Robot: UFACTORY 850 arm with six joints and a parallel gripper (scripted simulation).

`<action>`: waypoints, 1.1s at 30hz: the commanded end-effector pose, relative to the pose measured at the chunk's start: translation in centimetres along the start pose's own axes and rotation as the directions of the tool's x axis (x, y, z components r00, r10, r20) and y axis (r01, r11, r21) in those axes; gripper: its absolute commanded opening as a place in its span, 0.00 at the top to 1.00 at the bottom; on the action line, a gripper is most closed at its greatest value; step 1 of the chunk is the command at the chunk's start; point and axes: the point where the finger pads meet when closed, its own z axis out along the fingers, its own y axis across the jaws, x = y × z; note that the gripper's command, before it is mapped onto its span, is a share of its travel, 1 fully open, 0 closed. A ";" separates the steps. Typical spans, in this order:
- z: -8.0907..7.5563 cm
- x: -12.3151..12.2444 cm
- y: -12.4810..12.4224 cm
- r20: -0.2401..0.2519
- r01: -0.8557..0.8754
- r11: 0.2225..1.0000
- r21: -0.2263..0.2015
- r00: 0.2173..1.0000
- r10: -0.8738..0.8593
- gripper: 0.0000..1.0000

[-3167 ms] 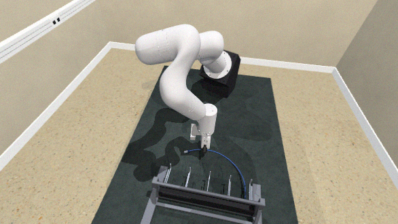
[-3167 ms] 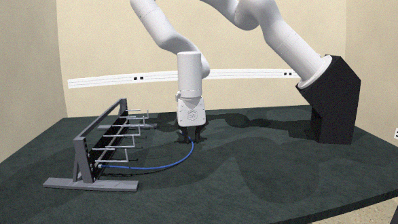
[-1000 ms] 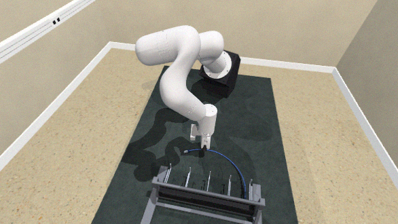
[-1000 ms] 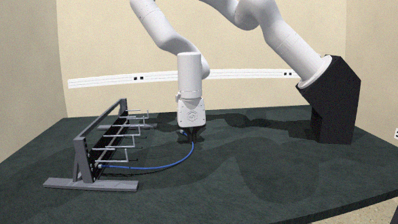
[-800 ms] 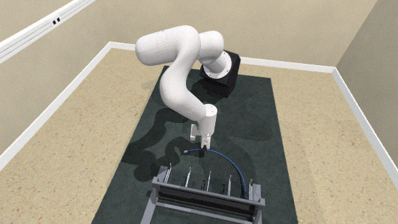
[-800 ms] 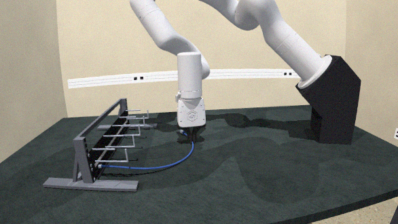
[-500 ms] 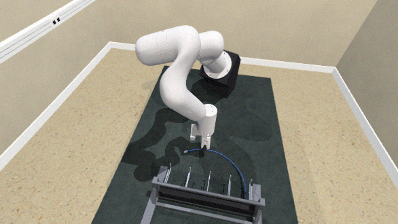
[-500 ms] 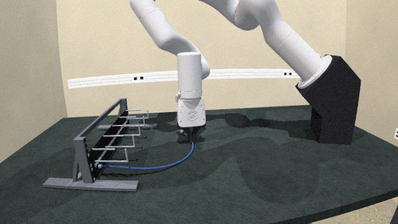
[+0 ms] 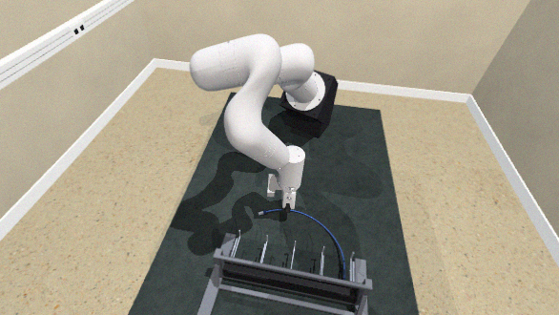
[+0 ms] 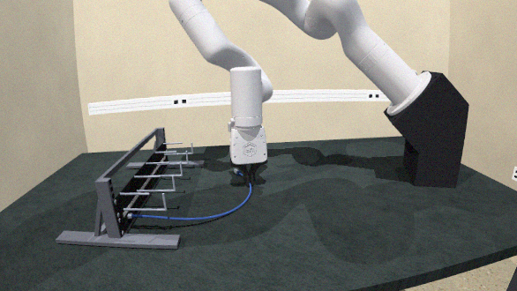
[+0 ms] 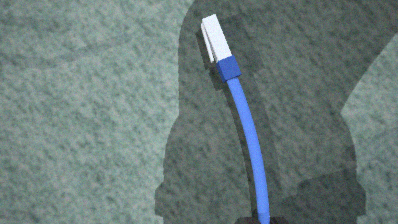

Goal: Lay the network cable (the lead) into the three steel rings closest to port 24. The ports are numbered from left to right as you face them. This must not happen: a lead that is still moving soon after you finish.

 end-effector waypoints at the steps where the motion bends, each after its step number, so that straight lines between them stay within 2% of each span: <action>1: -0.3 0.0 0.0 0.000 0.000 1.000 0.001 1.000 0.000 1.00; 33: -3.3 0.0 0.0 0.000 0.000 1.000 0.001 1.000 0.000 1.00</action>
